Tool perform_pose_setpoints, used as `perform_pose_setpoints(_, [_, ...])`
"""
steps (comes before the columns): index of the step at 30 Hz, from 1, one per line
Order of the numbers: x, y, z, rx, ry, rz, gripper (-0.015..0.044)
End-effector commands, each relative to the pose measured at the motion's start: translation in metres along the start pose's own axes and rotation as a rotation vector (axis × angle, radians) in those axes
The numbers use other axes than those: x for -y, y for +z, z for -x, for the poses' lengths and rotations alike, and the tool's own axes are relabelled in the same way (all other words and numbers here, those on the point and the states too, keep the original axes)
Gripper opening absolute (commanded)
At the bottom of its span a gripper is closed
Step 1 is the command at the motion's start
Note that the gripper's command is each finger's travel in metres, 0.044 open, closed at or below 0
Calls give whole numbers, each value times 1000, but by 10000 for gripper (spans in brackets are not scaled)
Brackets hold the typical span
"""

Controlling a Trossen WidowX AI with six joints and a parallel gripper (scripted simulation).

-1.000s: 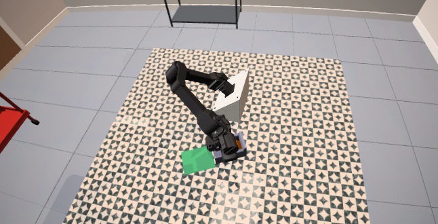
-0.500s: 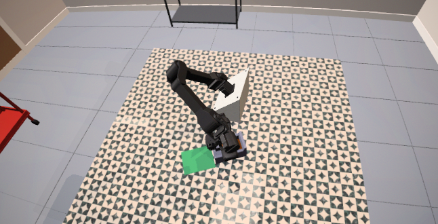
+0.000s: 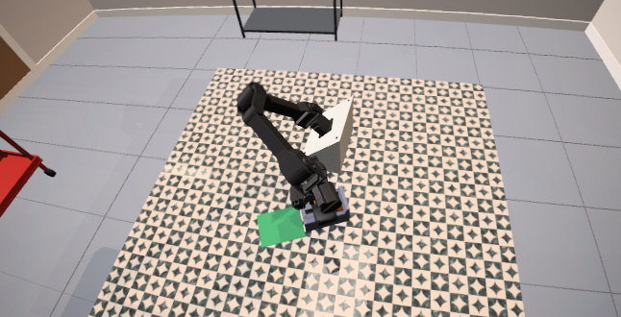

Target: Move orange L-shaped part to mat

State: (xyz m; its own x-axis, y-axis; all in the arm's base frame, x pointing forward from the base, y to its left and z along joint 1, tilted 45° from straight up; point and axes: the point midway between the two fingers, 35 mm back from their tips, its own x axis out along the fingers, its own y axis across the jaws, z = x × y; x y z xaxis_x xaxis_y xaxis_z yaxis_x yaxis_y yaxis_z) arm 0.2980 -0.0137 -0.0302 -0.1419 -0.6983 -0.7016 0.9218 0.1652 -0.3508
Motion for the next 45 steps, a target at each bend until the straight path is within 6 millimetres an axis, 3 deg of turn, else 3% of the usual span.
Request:
perform_pose_setpoints(1, [-1,-2,11,-10,10,-5,0])
perform_pose_setpoints(29, [-1,-1,56,-11,11,-4,0])
perform_pose_setpoints(37, [-1,-1,58,-11,11,-4,0])
perform_pose_setpoints(45, [2,29,54,-10,10,-4,0])
